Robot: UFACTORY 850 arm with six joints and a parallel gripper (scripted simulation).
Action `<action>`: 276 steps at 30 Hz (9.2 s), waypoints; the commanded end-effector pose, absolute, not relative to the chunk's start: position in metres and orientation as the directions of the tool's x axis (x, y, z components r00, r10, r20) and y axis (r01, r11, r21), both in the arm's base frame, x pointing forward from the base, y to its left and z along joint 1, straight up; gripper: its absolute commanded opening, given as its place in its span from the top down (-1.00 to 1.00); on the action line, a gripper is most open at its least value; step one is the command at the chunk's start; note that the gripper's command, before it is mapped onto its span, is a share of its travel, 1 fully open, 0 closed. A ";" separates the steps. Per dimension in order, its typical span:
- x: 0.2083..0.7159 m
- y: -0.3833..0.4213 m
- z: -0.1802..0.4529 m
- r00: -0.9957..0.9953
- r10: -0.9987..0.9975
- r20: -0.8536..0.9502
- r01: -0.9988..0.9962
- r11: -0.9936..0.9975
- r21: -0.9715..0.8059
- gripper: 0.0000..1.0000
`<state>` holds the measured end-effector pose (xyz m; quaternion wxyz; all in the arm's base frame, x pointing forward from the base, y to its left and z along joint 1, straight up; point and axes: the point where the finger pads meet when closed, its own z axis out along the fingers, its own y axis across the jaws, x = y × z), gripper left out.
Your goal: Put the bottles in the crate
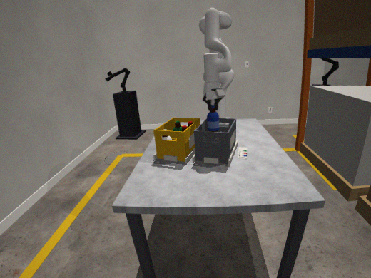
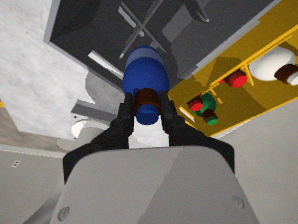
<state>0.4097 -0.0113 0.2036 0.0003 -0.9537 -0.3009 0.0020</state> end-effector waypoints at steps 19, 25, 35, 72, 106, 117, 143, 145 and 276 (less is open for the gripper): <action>0.411 -0.011 0.185 0.819 0.574 -0.002 0.574 -0.819 -0.001 1.00; 0.411 -0.011 0.179 0.819 0.574 -0.002 0.574 -0.819 -0.001 1.00; 0.411 -0.011 0.171 0.819 0.574 -0.002 0.574 -0.819 -0.001 1.00; 0.410 -0.011 0.138 0.819 0.574 -0.002 0.574 -0.819 -0.001 1.00; 0.410 -0.011 0.136 0.819 0.574 -0.002 0.574 -0.819 -0.001 1.00; 0.410 -0.011 0.134 0.819 0.574 -0.002 0.574 -0.819 -0.001 1.00; 0.410 -0.011 0.122 0.819 0.574 -0.002 0.574 -0.819 -0.001 1.00; 0.410 -0.011 0.121 0.819 0.574 -0.002 0.574 -0.819 -0.001 1.00; 0.410 -0.011 0.104 0.819 0.574 -0.002 0.574 -0.819 -0.001 -0.29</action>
